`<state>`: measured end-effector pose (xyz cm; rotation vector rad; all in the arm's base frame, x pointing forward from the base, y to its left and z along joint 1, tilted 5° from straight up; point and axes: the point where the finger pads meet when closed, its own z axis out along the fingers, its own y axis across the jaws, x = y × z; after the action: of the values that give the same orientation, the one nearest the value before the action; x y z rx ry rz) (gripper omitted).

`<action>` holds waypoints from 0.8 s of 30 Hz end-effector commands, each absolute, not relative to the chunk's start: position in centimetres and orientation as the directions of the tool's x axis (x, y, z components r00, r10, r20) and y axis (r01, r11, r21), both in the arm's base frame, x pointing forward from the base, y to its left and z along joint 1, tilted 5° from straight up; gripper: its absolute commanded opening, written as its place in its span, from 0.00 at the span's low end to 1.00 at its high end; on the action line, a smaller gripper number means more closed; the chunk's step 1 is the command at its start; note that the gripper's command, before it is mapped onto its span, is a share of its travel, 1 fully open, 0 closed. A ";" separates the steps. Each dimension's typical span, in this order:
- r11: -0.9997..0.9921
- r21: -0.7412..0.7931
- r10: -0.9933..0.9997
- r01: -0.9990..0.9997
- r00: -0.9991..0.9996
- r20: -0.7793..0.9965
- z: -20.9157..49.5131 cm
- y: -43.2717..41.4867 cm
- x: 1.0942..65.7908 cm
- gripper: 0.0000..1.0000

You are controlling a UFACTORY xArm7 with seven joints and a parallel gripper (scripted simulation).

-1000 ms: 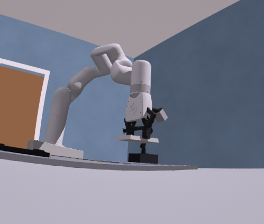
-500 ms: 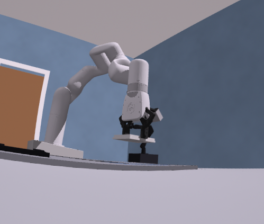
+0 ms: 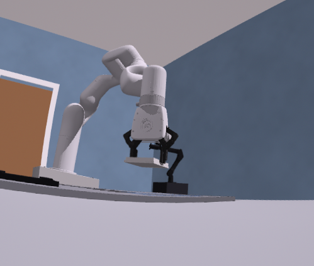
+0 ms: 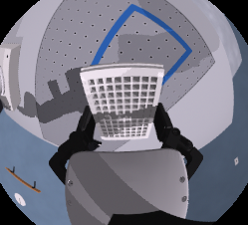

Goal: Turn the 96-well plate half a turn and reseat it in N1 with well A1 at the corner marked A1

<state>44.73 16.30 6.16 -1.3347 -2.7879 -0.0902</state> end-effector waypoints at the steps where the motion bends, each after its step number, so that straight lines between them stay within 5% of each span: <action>1: 0.720 0.048 0.689 0.692 -0.722 0.067 6.2 15.0 45.0 0.00; 24: 0.995 0.080 0.063 0.064 -0.998 0.020 5.9 8.0 45.5 0.00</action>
<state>45.26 8.98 5.80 -0.2670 -3.1043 -0.1051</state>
